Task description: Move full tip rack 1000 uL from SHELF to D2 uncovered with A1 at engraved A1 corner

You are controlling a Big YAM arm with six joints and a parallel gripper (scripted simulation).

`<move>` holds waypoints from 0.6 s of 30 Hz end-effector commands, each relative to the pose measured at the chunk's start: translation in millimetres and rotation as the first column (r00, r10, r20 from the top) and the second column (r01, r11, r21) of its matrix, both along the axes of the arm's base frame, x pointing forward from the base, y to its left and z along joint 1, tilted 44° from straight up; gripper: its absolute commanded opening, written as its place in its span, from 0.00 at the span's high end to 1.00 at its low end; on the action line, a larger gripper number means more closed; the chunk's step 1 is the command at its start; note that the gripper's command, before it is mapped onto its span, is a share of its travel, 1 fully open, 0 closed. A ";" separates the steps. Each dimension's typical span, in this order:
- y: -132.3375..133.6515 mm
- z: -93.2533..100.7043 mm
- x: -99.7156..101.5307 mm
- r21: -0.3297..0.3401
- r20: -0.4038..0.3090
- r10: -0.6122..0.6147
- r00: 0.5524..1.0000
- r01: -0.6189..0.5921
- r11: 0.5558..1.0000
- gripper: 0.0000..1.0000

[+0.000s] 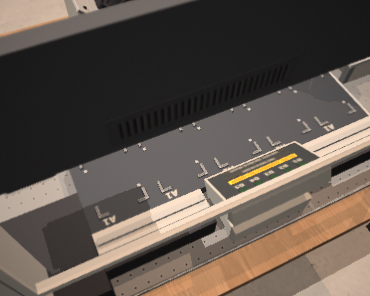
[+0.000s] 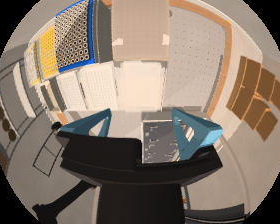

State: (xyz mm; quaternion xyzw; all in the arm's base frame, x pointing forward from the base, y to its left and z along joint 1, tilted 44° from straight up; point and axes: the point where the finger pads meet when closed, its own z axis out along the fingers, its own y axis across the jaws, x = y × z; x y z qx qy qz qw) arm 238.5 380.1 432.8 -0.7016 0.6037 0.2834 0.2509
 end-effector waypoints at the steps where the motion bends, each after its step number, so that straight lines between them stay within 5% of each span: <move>1: -11.9 33.8 3.4 0.043 0.047 -0.007 0.999 0.005 0.999 0.00; 5: -13.2 34.2 4.7 0.040 0.044 -0.006 0.999 0.005 0.999 0.00; 6: -12.8 20.8 6.1 0.017 0.021 -0.005 1.000 0.005 1.000 0.00; 9: -17.6 38.1 5.4 0.038 0.043 -0.006 0.999 0.005 0.999 0.00; 18: -28.4 48.3 6.1 0.037 0.044 -0.006 0.999 0.005 0.999 0.00</move>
